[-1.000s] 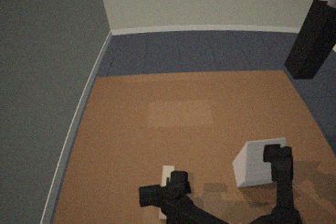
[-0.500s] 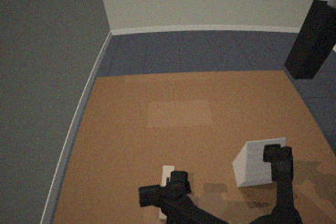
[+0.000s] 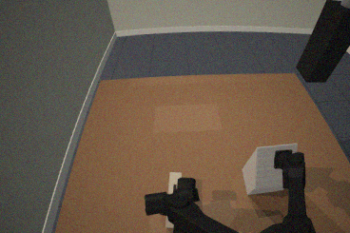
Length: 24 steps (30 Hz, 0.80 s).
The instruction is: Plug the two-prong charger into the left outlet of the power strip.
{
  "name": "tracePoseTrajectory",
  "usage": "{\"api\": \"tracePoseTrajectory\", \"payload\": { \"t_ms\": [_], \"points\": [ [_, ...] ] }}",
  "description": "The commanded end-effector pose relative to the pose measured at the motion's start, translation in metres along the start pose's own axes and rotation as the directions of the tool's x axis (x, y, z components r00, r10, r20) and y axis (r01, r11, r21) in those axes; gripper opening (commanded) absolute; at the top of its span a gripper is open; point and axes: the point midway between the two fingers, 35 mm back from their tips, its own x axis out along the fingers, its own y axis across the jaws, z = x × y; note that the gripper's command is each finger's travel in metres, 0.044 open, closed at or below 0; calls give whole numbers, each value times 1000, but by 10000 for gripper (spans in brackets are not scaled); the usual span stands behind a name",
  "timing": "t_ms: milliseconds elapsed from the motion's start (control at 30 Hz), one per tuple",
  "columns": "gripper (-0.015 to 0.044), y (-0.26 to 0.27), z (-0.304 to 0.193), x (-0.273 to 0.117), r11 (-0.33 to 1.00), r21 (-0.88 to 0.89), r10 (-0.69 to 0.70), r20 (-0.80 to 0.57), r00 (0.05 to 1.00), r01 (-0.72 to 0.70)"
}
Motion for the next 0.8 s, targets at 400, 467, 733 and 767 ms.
{"api": "tracePoseTrajectory", "payload": {
  "t_ms": [400, 467, 733, 767],
  "points": [
    [0, 1, 4, -3, 1000, -17, -3, 18, 1000, 4],
    [0, 1, 4, -3, 1000, -17, -3, 18, 1000, 4],
    [0, 1, 5, -3, 1000, -17, -3, 18, 1000, 4],
    [0, 1, 5, -4, 1000, -17, -3, 18, 1000, 4]
  ]
}}
